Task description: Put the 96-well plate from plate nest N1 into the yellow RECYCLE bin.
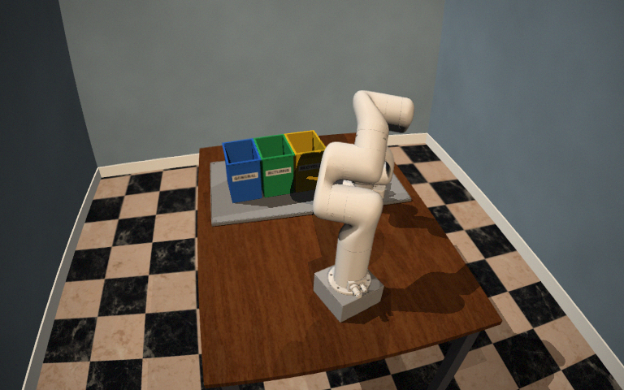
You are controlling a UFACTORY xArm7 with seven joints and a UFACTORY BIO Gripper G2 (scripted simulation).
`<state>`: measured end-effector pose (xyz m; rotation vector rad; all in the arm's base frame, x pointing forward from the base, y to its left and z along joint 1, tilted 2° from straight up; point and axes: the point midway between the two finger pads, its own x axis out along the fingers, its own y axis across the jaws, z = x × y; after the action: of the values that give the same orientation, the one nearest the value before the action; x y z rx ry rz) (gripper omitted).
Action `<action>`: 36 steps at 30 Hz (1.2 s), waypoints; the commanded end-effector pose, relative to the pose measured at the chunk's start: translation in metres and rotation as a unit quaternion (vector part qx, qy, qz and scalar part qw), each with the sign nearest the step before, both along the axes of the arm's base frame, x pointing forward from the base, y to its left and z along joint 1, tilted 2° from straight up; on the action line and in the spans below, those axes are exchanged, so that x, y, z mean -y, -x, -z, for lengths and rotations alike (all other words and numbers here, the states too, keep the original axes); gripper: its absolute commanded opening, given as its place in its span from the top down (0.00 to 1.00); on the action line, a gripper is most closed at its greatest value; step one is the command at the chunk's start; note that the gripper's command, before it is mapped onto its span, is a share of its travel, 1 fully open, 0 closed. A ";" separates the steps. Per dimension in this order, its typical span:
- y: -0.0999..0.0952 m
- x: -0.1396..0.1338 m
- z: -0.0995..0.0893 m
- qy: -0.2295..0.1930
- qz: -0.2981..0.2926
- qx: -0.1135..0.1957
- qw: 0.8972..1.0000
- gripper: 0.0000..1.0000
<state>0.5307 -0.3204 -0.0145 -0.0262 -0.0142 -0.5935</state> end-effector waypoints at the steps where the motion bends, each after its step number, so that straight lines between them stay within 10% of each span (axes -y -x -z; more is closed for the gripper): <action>1: -0.001 0.001 0.001 0.001 0.000 0.002 1.000 0.63; 27: -0.001 0.001 0.005 0.001 0.000 0.002 1.000 0.63; 28: -0.001 0.001 0.005 0.001 0.000 0.002 1.000 1.00; 36: -0.001 0.001 0.005 0.001 0.000 0.002 1.000 1.00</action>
<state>0.5308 -0.3206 -0.0220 -0.0262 -0.0144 -0.5935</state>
